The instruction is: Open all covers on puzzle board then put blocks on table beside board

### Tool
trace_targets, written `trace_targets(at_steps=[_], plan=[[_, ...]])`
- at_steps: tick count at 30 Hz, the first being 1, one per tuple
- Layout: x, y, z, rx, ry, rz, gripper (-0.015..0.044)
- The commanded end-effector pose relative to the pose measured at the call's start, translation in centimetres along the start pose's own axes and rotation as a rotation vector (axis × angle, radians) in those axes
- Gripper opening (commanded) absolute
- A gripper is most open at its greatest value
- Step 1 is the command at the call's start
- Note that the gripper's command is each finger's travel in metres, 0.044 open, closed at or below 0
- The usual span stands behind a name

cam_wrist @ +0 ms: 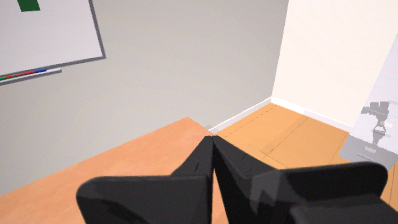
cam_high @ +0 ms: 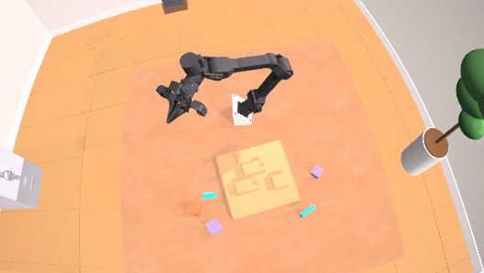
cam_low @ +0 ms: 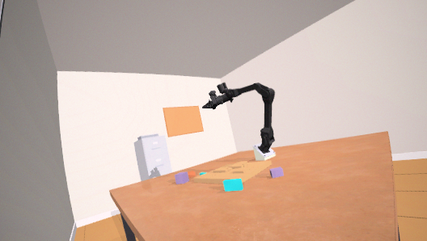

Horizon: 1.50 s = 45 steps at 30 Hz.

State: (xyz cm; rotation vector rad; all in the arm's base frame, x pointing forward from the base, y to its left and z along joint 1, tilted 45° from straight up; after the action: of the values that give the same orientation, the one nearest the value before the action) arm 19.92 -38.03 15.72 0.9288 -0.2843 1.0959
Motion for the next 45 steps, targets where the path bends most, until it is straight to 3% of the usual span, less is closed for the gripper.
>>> trace_targets(at_steps=[1,24,45], plan=[[1.5,-0.8,-0.6,0.041,0.012,0.015,0.0000],[10.5,-5.4,-5.5,0.334,0.114,0.139,0.0000],[18.4,-7.0,-11.6,0.623,0.253,0.253,0.0000]])
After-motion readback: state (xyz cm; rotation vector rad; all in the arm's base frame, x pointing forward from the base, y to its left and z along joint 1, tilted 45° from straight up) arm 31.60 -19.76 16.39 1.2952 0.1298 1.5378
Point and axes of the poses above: the point midway between the two fingers, 35 mm back from their tips, its own y axis back along the fingers, its own x axis across the jaws, z = x × y, the point moved 8 cm from there along y, back along the fingers, and after that the axes turned 2 degrees about -y, right-handed, at the moved point
